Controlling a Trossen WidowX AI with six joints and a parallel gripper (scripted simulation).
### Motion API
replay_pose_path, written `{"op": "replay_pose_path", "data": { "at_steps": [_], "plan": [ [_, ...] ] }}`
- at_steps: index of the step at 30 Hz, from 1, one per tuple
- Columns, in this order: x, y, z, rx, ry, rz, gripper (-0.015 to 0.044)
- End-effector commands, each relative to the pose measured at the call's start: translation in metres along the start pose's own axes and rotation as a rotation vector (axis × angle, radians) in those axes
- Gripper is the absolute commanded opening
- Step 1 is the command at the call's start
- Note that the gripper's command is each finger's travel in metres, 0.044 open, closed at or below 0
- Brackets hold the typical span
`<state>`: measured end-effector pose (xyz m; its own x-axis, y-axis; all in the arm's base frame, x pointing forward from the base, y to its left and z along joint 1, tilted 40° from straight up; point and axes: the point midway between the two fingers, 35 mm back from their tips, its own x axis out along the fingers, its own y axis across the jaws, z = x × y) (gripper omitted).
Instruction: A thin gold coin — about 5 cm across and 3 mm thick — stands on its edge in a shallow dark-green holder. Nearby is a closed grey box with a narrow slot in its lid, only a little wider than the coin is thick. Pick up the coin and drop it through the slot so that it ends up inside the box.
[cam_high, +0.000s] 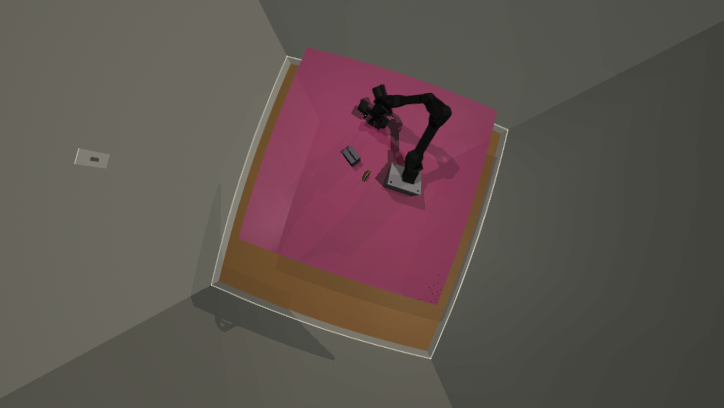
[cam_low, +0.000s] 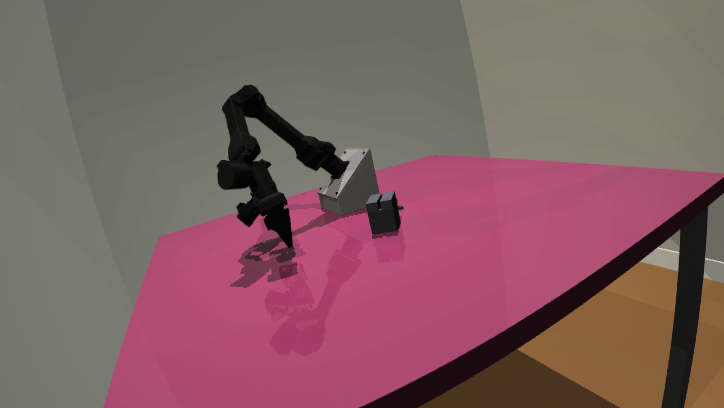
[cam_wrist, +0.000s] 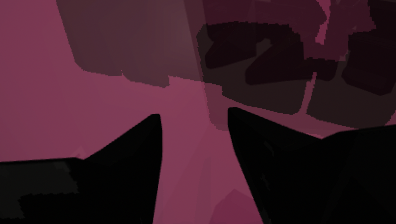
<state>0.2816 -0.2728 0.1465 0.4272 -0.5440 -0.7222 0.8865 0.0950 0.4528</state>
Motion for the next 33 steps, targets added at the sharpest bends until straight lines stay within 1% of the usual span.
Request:
{"op": "replay_pose_path", "data": {
  "at_steps": [1,5,10,14,17,21,25,31,33],
  "plan": [
    [0.010,0.005,-0.059,0.044,0.114,-0.073,0.0161],
    [0.007,0.007,-0.127,0.090,0.203,-0.173,0.0161],
    [-0.014,-0.006,-0.206,0.103,0.248,-0.316,0.0161],
    [-0.034,-0.025,-0.253,0.107,0.209,-0.419,0.0161],
    [-0.049,-0.044,-0.281,0.115,0.130,-0.480,0.0161],
    [-0.071,-0.070,-0.309,0.123,-0.024,-0.504,0.0161],
    [-0.089,-0.089,-0.323,0.127,-0.164,-0.458,0.0161],
    [-0.087,-0.088,-0.319,0.128,-0.171,-0.454,0.0161],
    [-0.068,-0.097,-0.316,0.128,-0.171,-0.453,0.0161]
  ]
}}
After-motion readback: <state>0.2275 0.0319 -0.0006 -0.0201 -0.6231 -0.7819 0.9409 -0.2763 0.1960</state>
